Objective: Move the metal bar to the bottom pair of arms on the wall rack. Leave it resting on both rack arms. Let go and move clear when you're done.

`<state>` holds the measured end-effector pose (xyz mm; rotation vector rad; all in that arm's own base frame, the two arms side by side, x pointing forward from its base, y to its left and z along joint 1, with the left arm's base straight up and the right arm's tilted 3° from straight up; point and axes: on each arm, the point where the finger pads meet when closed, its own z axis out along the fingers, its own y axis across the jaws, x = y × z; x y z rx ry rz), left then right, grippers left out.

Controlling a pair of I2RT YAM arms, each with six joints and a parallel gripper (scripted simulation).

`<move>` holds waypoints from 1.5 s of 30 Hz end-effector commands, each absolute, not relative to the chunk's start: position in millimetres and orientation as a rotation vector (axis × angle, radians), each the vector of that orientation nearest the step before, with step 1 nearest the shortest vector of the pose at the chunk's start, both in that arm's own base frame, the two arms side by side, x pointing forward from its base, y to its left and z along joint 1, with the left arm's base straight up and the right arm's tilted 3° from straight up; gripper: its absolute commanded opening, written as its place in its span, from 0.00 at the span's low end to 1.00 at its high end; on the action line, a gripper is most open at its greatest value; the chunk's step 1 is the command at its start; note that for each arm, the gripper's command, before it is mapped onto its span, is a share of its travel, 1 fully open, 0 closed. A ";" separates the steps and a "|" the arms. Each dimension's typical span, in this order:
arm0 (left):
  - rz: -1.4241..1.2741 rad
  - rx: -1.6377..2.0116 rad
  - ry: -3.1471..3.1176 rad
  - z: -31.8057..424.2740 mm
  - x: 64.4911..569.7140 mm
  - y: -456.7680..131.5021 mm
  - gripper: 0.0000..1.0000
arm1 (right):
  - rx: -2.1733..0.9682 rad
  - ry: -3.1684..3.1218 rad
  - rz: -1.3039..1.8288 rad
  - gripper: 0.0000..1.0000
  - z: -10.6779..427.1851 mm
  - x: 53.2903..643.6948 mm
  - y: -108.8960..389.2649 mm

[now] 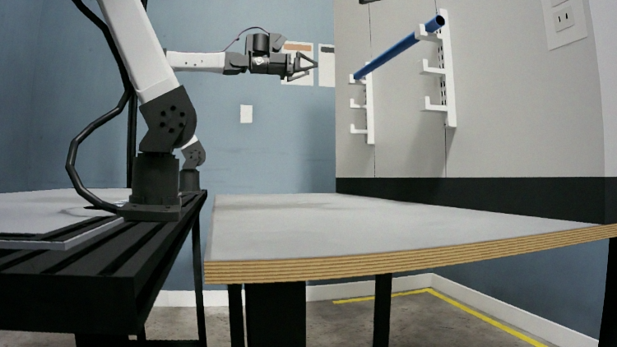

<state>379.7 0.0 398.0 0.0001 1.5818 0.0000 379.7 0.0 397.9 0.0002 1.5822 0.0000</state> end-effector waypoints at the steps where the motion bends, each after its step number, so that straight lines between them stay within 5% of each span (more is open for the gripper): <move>1: 0.000 0.000 1.571 402.1 378.8 0.0 1.00 | 0.000 1.571 0.000 1.00 402.1 378.8 0.0; 45: 0.249 0.260 1.559 387.1 386.9 -38.9 1.00 | -0.242 1.572 -0.275 1.00 388.6 387.4 30.9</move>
